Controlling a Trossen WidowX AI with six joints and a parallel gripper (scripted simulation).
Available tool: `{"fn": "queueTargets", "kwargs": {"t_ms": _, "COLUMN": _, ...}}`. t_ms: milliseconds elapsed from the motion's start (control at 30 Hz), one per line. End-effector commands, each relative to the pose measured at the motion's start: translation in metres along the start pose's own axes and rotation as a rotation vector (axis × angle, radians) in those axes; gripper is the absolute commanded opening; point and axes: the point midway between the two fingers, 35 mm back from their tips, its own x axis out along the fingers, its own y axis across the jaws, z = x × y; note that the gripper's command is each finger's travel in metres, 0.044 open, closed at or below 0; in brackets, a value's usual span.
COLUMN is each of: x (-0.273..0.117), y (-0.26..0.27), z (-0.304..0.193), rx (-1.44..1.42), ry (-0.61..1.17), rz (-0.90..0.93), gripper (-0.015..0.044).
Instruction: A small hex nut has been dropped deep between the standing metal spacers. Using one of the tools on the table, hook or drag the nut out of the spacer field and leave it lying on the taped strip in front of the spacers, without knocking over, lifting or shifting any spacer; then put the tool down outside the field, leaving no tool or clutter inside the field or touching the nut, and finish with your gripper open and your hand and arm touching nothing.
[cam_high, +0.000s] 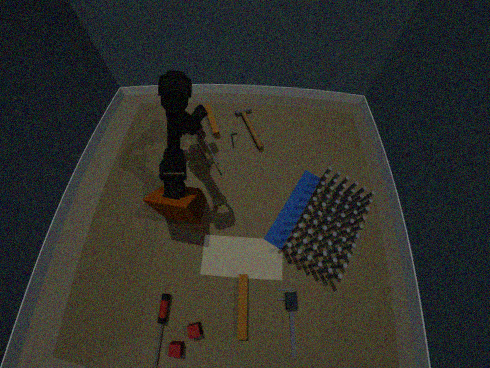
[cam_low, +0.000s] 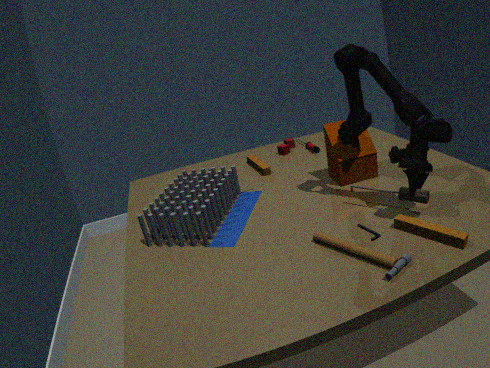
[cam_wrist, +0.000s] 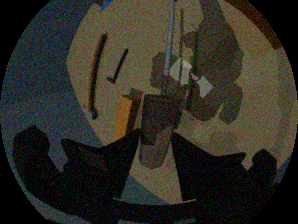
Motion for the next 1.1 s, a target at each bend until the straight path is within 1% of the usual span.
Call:
{"fn": "queueTargets", "kwargs": {"t_ms": 0, "x": -0.011, "y": 0.007, "z": 0.001, "rx": 0.004, "ry": -0.002, "rz": 0.006, "gripper": 0.0}}
{"fn": "queueTargets", "kwargs": {"t_ms": 100, "x": -0.012, "y": 0.004, "z": 0.001, "rx": 0.004, "ry": -0.002, "rz": 0.005, "gripper": 0.0}}
{"fn": "queueTargets", "kwargs": {"t_ms": 400, "x": -0.02, "y": -0.031, "z": 0.008, "rx": 0.004, "ry": -0.001, "rz": -0.002, "gripper": 0.0}}
{"fn": "queueTargets", "kwargs": {"t_ms": 500, "x": -0.02, "y": -0.034, "z": 0.008, "rx": 0.003, "ry": -0.001, "rz": -0.002, "gripper": 0.0}}
{"fn": "queueTargets", "kwargs": {"t_ms": 1067, "x": 0.003, "y": -0.042, "z": 0.005, "rx": 0.005, "ry": -0.002, "rz": -0.004, "gripper": 0.0}}
